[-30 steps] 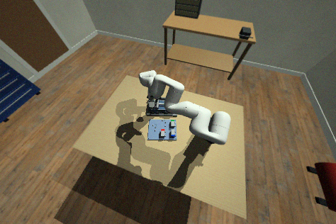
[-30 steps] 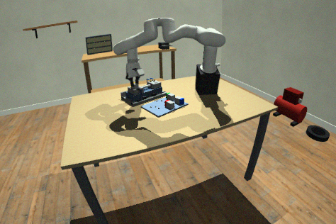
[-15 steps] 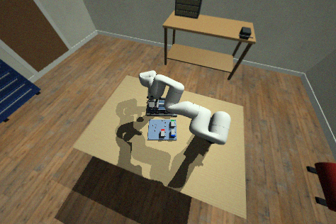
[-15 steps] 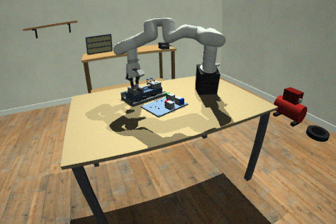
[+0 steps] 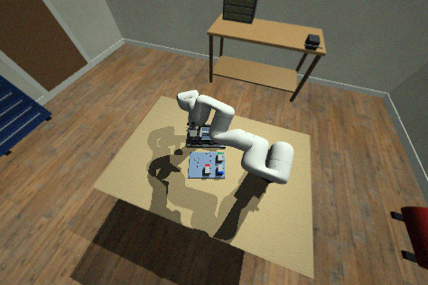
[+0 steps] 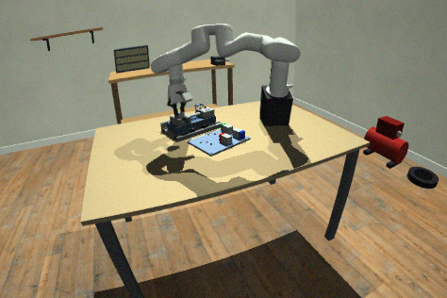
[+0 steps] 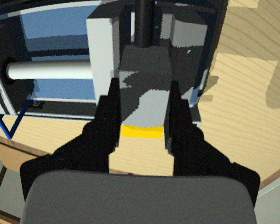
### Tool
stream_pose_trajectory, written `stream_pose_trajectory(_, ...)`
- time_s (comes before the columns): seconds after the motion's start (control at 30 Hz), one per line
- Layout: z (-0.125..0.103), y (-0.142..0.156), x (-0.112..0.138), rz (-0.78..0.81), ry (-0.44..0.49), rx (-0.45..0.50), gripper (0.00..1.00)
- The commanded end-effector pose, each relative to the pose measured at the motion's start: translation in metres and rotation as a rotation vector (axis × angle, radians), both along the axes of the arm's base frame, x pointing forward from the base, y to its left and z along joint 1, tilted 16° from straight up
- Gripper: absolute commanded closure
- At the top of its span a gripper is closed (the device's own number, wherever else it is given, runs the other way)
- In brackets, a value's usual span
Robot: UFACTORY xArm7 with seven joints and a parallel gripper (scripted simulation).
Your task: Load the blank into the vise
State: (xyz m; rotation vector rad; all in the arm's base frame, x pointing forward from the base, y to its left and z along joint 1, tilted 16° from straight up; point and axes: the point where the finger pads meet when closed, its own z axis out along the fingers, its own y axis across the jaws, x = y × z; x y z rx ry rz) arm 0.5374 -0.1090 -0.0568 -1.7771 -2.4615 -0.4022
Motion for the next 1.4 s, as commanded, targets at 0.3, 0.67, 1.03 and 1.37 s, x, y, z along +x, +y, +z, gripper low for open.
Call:
stream_pose_trajectory(0.3, 0.0023, 0.001, 0.0011, 0.0, -0.003, -0.002, 1.0)
stream_pose_trajectory(0.67, 0.0031, 0.0046, 0.0012, -0.001, -0.003, -0.002, 1.0)
stream_pose_trajectory(1.03, 0.003, 0.0044, 0.0012, -0.001, -0.003, -0.002, 1.0)
stream_pose_trajectory(1.37, 0.003, 0.0046, 0.0012, 0.0, -0.003, -0.001, 1.0)
